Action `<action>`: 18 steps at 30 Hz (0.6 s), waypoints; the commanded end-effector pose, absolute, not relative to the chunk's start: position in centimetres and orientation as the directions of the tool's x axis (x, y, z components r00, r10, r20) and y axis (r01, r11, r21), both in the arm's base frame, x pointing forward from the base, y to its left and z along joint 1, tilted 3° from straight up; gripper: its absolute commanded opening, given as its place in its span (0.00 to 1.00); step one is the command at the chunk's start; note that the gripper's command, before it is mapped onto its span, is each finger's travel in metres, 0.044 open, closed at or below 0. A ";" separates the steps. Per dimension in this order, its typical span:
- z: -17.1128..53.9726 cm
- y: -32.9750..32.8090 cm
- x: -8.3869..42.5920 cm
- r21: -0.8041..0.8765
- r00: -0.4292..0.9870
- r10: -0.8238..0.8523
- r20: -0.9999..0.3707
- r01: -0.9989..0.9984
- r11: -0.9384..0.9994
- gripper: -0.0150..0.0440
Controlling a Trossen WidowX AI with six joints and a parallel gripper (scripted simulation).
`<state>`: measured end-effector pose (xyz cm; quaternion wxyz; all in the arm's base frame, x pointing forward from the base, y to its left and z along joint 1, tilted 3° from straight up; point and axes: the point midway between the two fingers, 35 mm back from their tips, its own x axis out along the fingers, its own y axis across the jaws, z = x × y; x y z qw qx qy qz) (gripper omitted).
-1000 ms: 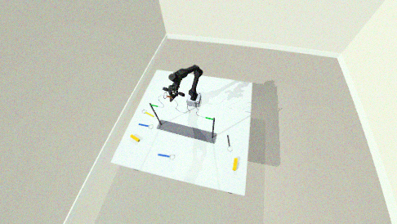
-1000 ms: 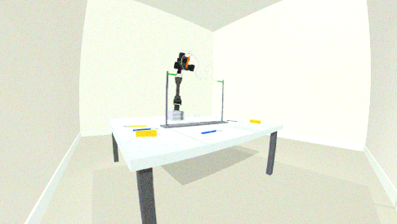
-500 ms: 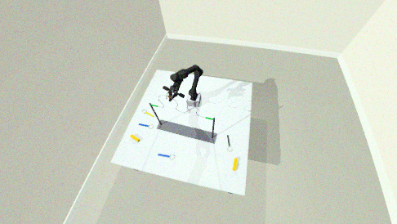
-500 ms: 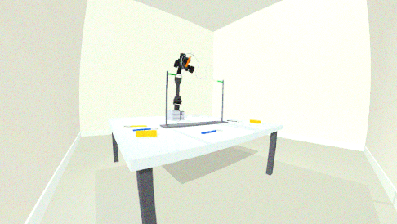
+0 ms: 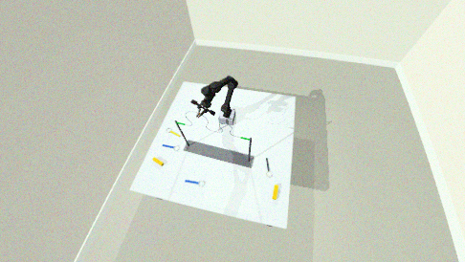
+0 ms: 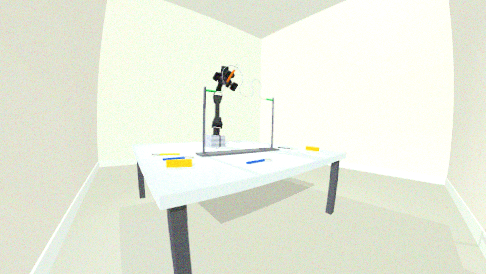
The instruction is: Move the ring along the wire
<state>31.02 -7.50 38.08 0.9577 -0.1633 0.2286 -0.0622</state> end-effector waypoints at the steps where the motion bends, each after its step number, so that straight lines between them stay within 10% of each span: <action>1: 37.9 -7.6 31.0 -0.384 0.887 -0.214 -0.410 0.045 0.922 0.00; 18: 38.1 -8.3 31.0 -0.568 0.893 -0.296 -0.340 0.056 0.821 0.00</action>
